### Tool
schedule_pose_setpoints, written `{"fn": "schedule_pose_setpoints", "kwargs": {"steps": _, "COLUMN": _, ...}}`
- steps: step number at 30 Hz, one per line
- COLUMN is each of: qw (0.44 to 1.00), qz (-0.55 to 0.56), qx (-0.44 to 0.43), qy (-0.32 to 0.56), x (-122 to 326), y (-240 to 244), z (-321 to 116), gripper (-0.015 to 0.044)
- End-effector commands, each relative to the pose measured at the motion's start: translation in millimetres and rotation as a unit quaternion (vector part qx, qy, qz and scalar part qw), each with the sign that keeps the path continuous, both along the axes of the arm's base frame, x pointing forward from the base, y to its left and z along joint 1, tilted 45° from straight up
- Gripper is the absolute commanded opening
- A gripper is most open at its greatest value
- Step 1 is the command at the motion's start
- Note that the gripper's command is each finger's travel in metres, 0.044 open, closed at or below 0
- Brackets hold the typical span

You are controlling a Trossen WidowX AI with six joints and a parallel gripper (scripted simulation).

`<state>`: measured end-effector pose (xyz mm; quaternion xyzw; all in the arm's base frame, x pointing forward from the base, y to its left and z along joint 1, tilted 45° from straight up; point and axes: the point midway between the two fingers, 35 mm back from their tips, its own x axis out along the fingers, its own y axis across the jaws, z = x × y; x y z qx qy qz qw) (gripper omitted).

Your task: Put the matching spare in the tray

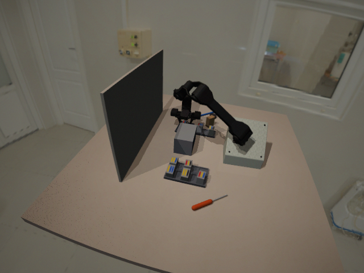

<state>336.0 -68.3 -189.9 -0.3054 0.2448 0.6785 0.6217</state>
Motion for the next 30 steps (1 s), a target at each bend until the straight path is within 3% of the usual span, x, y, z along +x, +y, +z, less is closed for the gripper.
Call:
{"fn": "schedule_pose_setpoints", "kwargs": {"steps": 1, "qw": 1.0, "qz": 0.0, "qx": 0.0, "qy": -0.001, "x": 0, "y": 0, "z": 0, "gripper": 0.0394}}
{"fn": "schedule_pose_setpoints", "kwargs": {"steps": 3, "qw": 1.0, "qz": 0.0, "qx": 0.0, "qy": -0.001, "x": 0, "y": 0, "z": 0, "gripper": 0.044}}
{"fn": "schedule_pose_setpoints", "kwargs": {"steps": 11, "qw": 1.0, "qz": -0.002, "qx": -0.001, "qy": 0.002, "x": 3, "y": -74, "z": 75, "gripper": 0.044}}
{"fn": "schedule_pose_setpoints", "kwargs": {"steps": 30, "qw": 1.0, "qz": -0.013, "qx": -0.006, "qy": -0.007, "x": 6, "y": -78, "z": 76, "gripper": 0.044}}
